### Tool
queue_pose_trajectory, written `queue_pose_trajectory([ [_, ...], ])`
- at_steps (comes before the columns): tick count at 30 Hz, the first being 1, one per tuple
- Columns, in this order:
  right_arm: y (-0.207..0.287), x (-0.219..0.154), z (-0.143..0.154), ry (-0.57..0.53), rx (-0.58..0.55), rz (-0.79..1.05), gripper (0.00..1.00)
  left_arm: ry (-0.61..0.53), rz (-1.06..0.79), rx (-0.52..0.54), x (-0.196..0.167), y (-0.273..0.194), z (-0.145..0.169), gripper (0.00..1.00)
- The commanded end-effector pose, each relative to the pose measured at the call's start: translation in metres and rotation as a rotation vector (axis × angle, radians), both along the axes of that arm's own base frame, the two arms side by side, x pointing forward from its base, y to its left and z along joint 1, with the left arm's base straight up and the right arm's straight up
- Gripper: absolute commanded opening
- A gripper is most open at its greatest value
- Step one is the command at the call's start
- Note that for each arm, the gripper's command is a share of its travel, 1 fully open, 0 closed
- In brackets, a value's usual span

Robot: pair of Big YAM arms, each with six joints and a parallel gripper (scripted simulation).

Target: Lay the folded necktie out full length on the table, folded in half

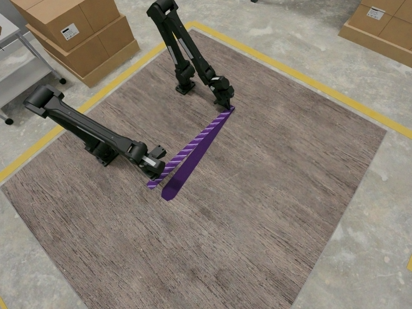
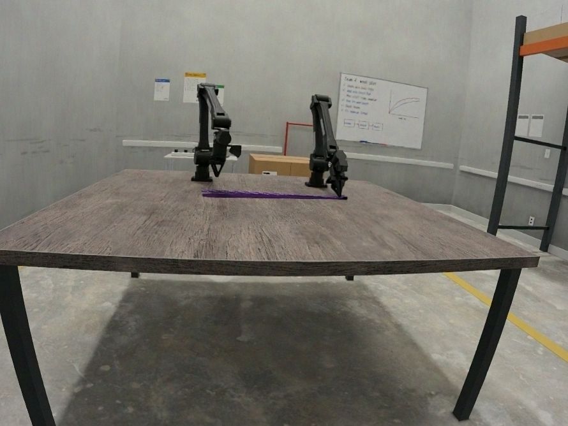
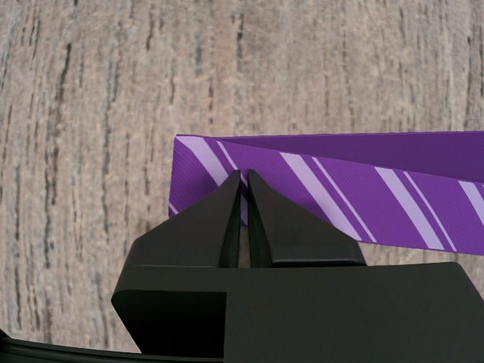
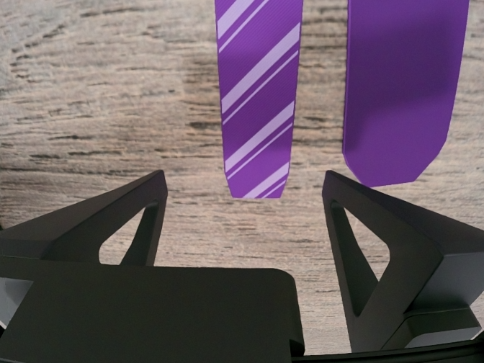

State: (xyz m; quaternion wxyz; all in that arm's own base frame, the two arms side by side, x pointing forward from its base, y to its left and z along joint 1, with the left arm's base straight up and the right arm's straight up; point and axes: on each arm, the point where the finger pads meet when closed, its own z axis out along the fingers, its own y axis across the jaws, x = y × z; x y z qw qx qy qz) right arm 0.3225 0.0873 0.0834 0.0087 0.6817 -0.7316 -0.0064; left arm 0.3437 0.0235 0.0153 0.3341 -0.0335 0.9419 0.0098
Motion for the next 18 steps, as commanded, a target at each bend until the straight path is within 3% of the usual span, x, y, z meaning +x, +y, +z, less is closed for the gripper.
queue_pose_trajectory([
  [1, 0.0020, 0.0070, 0.0037, -0.021, 0.003, 0.014, 0.81, -0.016, -0.002, 0.005, 0.0070, -0.0002, 0.0031, 0.04],
  [18, 0.0027, 0.0094, -0.0011, -0.021, 0.003, 0.014, 0.81, -0.016, -0.002, 0.005, 0.0070, -0.0002, 0.0031, 0.04],
])
